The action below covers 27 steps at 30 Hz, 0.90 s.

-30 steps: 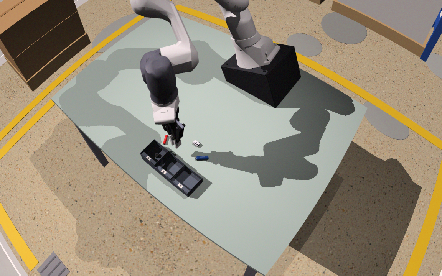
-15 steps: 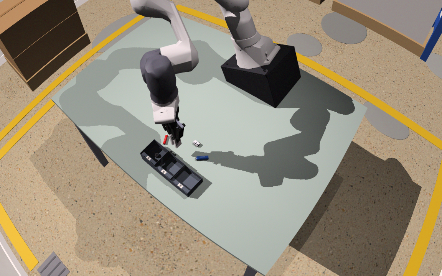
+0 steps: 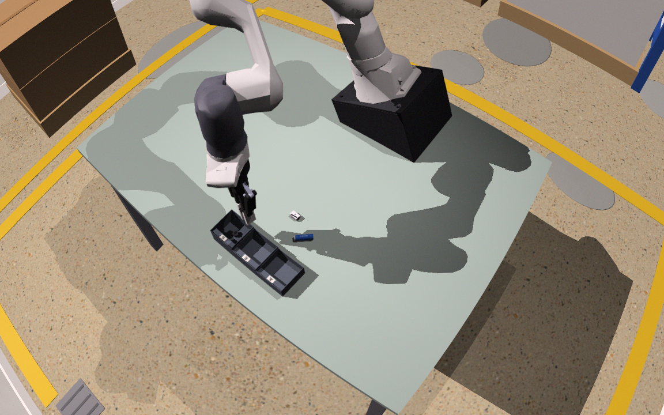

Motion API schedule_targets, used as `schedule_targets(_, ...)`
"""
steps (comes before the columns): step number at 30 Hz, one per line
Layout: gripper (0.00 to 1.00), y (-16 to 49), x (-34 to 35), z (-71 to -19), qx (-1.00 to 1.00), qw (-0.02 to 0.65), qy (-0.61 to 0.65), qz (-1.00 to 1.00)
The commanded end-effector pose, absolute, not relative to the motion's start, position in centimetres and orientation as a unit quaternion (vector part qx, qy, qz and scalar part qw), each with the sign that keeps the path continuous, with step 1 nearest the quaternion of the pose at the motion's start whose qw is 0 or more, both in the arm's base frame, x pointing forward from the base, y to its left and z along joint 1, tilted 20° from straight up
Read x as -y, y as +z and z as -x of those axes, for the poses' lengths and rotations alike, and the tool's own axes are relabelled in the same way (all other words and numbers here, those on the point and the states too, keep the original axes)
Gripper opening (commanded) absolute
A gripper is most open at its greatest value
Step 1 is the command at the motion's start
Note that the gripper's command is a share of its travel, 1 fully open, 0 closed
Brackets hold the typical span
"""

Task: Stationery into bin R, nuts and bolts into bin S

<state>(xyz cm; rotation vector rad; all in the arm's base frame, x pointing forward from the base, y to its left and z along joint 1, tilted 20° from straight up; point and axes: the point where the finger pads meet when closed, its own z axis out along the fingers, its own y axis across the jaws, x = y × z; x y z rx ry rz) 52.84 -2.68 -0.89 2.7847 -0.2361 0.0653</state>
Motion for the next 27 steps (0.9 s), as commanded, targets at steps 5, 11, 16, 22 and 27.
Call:
schedule_targets(5,0.07,0.0,5.4,-56.0,0.206,0.169,0.044,-0.963)
schedule_targets(11,0.07,0.0,5.5,-56.3,0.262,0.165,0.054,-0.949)
schedule_targets(16,0.07,0.0,5.5,-56.3,0.299,0.163,0.058,-0.938)
schedule_targets(22,0.07,0.0,5.5,-56.3,0.344,0.16,0.061,-0.923)
schedule_targets(27,0.07,0.0,5.5,-56.3,0.378,0.157,0.064,-0.91)
